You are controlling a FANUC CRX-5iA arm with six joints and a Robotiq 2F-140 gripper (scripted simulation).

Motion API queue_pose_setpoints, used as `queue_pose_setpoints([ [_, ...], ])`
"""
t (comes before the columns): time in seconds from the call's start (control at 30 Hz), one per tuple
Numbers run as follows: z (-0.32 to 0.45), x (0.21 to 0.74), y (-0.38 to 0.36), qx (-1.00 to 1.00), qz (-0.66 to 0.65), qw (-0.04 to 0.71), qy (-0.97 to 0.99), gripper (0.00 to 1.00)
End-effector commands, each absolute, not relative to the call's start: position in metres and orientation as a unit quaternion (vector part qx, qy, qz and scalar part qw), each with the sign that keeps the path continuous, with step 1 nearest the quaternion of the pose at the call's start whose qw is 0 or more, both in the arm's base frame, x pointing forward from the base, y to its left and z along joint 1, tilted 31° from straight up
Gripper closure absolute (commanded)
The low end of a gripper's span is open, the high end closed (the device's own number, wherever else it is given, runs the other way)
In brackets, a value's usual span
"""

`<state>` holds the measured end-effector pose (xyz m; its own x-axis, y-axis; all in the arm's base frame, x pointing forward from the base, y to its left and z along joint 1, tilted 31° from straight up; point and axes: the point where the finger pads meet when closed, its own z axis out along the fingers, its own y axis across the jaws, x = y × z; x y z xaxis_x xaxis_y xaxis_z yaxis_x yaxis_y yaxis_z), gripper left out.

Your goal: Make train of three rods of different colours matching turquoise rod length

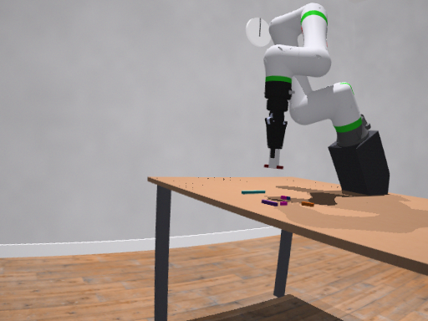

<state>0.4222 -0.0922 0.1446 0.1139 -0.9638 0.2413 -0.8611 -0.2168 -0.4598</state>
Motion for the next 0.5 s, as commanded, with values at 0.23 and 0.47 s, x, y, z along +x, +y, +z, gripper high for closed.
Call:
queue_pose_setpoints([
  [0.23,0.136,0.427,-0.093,-0.739,-0.249,0.103,0.617,0.97],
  [0.47,0.121,0.436,-0.096,-0.739,-0.249,0.103,0.617,0.97],
])
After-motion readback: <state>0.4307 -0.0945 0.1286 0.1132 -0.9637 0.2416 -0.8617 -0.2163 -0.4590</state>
